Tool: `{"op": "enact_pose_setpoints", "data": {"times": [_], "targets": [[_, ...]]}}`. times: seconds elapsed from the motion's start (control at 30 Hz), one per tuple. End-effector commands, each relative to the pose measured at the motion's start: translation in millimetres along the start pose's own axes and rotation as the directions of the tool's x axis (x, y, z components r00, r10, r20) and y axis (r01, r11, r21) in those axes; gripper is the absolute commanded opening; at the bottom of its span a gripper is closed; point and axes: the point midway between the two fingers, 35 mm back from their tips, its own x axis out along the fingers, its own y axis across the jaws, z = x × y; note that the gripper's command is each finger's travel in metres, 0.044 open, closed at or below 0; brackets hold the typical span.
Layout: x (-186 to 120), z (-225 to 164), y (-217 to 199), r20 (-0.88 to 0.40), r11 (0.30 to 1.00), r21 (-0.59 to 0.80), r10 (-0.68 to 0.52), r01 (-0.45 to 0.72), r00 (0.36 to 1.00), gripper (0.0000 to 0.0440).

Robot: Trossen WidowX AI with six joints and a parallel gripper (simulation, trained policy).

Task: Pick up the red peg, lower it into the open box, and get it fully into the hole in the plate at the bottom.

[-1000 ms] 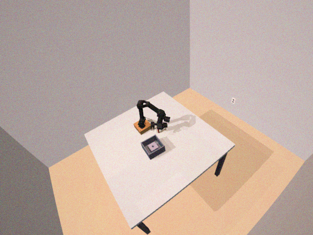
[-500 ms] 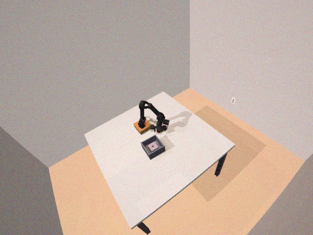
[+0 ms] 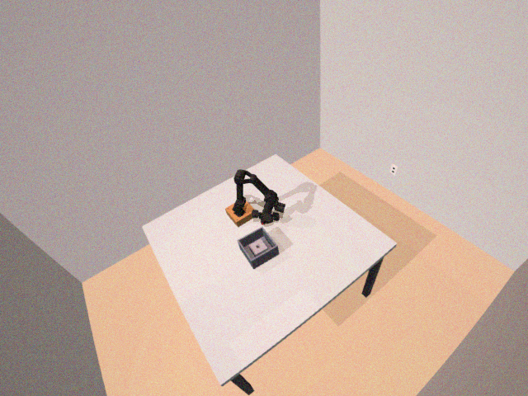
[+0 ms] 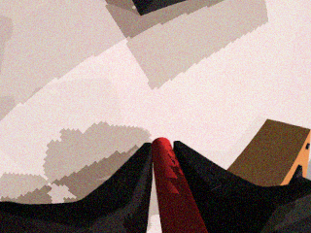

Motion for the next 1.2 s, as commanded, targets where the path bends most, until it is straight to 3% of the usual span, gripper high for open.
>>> {"op": "enact_pose_setpoints", "data": {"times": [0.0, 0.57, 1.17], "targets": [[-18.5, 15.1, -3.3, 0.047, 1.000, 0.003, 0.012, -0.012, 0.999, 0.0000], [-92.8, 78.9, -34.4, 0.177, 0.991, 0.120, 0.040, -0.062, 0.983, 0.0001], [-84.0, 154.0, -64.4, 0.198, 0.942, 0.320, 0.037, -0.100, 0.979, 0.0000]]}}
